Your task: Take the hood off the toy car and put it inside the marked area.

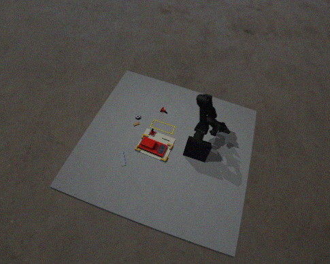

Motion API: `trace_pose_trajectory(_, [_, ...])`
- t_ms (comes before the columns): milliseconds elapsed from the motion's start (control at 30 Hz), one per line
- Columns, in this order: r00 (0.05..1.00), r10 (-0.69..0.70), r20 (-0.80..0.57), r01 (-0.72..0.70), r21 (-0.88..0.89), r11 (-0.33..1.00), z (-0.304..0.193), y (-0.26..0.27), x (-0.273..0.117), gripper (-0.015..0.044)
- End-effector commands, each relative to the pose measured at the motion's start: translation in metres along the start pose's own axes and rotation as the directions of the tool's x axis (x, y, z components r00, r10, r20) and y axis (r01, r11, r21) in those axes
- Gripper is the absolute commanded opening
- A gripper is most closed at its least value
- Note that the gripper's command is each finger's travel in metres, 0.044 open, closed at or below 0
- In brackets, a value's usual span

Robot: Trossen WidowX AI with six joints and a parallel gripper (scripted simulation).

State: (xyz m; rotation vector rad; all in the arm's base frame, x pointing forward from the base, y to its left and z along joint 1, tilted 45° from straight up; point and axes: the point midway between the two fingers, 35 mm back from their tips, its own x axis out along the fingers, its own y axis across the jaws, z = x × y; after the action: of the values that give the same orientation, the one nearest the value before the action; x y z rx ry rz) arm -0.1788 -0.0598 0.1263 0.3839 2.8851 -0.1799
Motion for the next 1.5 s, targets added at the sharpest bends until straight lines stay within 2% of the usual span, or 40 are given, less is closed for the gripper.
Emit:
trace_pose_trajectory(0, [1.0, -0.003, 0.001, 0.003, 0.001, 1.0, 0.0, -0.001, 0.0, 0.0245])
trace_pose_trajectory(233, [0.988, -0.141, 0.065, 0.137, 0.071, 0.988, 0.007, -0.033, -0.018, 0.0429])
trace_pose_trajectory(267, [0.983, -0.168, 0.077, 0.161, 0.085, 0.983, 0.008, -0.04, -0.022, 0.044])
trace_pose_trajectory(400, [0.946, -0.28, 0.16, 0.265, 0.111, 0.958, 0.022, -0.066, -0.044, 0.044])
trace_pose_trajectory(633, [0.88, -0.412, 0.236, 0.367, 0.213, 0.905, 0.034, -0.1, -0.085, 0.044])
trace_pose_trajectory(733, [0.825, -0.482, 0.295, 0.43, 0.226, 0.874, 0.043, -0.116, -0.109, 0.044])
trace_pose_trajectory(1133, [0.657, -0.621, 0.427, 0.486, 0.39, 0.782, 0.076, -0.14, -0.203, 0.044])
trace_pose_trajectory(1467, [0.475, -0.681, 0.557, 0.467, 0.497, 0.732, 0.116, -0.119, -0.302, 0.044])
